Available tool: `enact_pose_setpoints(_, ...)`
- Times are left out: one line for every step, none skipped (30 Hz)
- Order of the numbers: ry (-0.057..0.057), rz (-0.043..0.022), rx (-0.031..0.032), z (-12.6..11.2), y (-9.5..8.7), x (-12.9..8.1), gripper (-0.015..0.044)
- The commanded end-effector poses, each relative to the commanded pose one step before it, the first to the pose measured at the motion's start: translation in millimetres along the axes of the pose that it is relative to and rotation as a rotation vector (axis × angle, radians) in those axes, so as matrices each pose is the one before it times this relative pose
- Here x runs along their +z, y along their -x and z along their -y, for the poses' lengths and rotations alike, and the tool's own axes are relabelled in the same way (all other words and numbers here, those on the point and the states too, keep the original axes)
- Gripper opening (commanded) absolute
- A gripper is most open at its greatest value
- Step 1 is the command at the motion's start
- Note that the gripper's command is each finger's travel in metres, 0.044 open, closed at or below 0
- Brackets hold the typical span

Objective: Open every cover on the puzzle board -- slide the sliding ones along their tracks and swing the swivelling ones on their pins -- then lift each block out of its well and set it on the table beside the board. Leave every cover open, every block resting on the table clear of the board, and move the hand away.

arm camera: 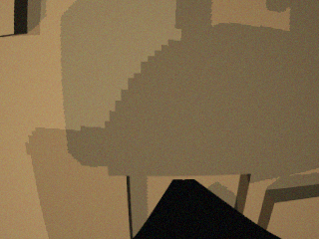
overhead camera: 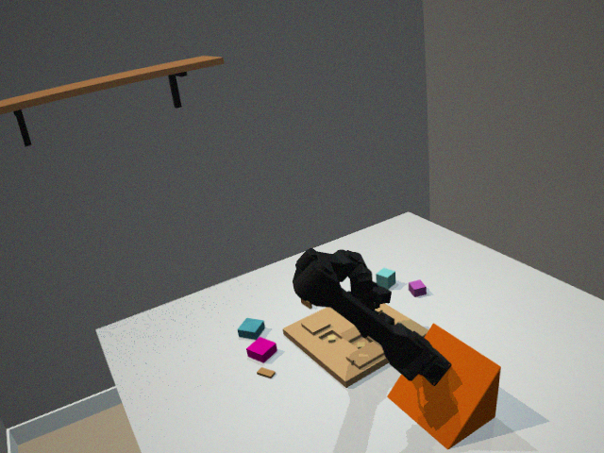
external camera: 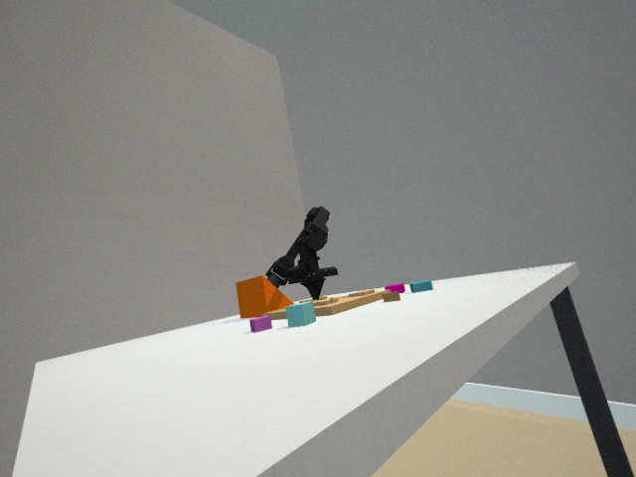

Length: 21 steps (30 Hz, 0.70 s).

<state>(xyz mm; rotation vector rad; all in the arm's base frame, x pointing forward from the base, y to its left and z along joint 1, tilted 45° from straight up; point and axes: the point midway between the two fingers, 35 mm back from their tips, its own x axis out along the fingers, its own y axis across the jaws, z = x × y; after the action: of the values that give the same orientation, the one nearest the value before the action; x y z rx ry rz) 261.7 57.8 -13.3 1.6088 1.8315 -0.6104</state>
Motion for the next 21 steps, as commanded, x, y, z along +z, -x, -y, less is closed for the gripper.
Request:
enact_pose_setpoints(0.0033, 0.00193, -0.00481, 1.01, -1.18, 6.28, 0.0000)
enact_pose_setpoints(0.0000, -0.00011, -0.00001, 0.10, -0.02, 0.99, 0.0000)
enact_pose_setpoints(0.0000, -0.00012, -0.00001, 0.11, -0.02, 0.98, 0.0000)
enact_pose_setpoints(0.0000, -0.00013, -0.00001, 0.11, -0.02, 0.98, 0.0000)
enact_pose_setpoints(0.0000, -0.00013, -0.00001, 0.12, -0.02, 0.98, 0.0000)
enact_pose_setpoints(0.0000, -0.00014, -0.00001, 0.12, -0.02, 0.98, 0.0000)
enact_pose_setpoints(0.0000, -0.00014, -0.00001, 0.12, -0.02, 0.98, 0.0000)
enact_pose_setpoints(0.0000, -0.00015, -0.00001, 0.13, -0.03, 0.98, 0.0000)
enact_pose_setpoints(0.0000, -0.00016, -0.00001, 0.13, -0.03, 0.98, 0.0000)
enact_pose_setpoints(0.0000, -0.00016, 0.00000, 0.14, -0.03, 0.98, 0.0000)
enact_pose_setpoints(0.0000, -0.00017, 0.00000, 0.14, -0.03, 0.98, 0.0000)
enact_pose_setpoints(0.0000, -0.00017, 0.00000, 0.14, -0.03, 0.98, 0.0000)
enact_pose_setpoints(0.0000, -0.00018, 0.00000, 0.15, -0.03, 0.98, 0.0000)
enact_pose_setpoints(0.0000, -0.00019, 0.00000, 0.15, -0.03, 0.98, 0.0000)
enact_pose_setpoints(0.0000, 0.00004, 0.00001, -0.02, 0.20, 0.04, 0.0000)
enact_pose_setpoints(0.0000, 0.00012, 0.00002, -0.06, 0.61, 0.11, 0.0000)
enact_pose_setpoints(0.0000, 0.00020, 0.00002, -0.10, 1.02, 0.18, 0.0000)
enact_pose_setpoints(0.0000, 0.00023, 0.00003, -0.12, 1.24, 0.21, 0.0000)
enact_pose_setpoints(0.0000, 0.00022, 0.00002, -0.12, 1.24, 0.21, 0.0000)
enact_pose_setpoints(0.0000, 0.00021, 0.00002, -0.11, 1.24, 0.21, 0.0000)
enact_pose_setpoints(0.0000, 0.00020, 0.00002, -0.10, 1.25, 0.20, 0.0000)
